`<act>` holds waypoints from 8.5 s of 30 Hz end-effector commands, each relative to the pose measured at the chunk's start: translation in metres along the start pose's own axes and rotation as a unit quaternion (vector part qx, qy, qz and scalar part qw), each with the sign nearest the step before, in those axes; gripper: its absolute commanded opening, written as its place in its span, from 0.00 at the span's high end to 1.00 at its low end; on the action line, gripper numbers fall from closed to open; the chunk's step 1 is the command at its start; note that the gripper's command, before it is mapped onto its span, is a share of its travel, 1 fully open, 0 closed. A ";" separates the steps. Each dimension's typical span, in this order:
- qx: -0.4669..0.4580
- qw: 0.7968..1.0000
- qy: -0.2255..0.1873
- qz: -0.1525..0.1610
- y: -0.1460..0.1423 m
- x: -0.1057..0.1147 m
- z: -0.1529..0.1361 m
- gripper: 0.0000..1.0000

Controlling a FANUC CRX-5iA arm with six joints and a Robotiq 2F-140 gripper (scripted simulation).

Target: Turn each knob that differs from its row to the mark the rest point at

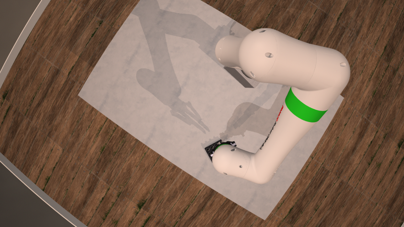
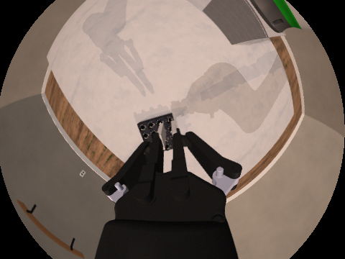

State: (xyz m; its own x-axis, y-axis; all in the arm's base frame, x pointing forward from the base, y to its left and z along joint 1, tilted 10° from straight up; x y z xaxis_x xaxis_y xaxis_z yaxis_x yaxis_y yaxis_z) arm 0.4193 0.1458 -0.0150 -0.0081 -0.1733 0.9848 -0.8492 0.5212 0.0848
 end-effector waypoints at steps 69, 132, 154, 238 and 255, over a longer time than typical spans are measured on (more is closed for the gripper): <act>0.000 1.000 0.000 0.000 0.000 -0.042 0.000 0.88; 0.000 1.000 0.000 0.000 0.000 -0.056 0.000 0.88; 0.000 1.000 0.000 0.000 0.000 -0.056 0.000 0.88; 0.236 0.972 0.000 0.000 0.000 -0.056 0.000 0.95; 0.421 0.907 0.000 0.000 0.000 -0.056 0.000 0.95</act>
State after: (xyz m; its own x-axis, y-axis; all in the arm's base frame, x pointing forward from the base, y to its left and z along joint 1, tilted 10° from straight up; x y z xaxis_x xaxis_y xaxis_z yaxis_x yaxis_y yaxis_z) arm 0.4198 0.1560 -0.0704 -0.0114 -0.1671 0.9859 -0.9746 -0.2187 -0.0483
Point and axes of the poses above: the point where the finger pads meet when closed, its own x axis back along the fingers, its own y axis across the jaws, z = x × y, the point moved 1 cm from there along x, back along the fingers, and after that the axes turned 8 degrees about -x, right-handed, at the moved point
